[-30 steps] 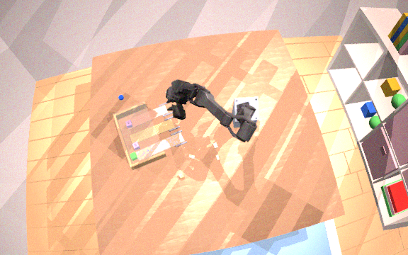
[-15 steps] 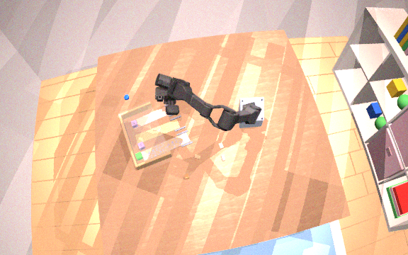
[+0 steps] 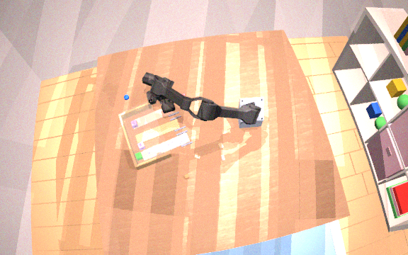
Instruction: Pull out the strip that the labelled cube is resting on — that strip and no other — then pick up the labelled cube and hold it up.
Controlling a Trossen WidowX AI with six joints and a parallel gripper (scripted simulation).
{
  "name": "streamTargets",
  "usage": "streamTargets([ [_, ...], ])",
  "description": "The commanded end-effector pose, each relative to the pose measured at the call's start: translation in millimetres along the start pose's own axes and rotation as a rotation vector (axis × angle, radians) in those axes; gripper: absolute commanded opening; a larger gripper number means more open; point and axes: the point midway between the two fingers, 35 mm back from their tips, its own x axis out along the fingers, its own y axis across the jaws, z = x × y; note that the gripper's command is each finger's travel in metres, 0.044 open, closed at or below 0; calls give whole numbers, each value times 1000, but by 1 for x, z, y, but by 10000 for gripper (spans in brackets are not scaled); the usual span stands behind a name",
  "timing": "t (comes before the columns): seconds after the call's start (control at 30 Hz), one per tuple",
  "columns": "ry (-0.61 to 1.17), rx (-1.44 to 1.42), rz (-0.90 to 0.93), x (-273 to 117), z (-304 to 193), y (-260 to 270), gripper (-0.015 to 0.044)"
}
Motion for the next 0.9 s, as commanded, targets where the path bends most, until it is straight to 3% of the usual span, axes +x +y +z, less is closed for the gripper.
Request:
streamTargets([
  [0.0, 113, -63, 62, 20, -8, -8, 0],
  [0.87, 113, -63, 61, 50, -9, -6, 0],
])
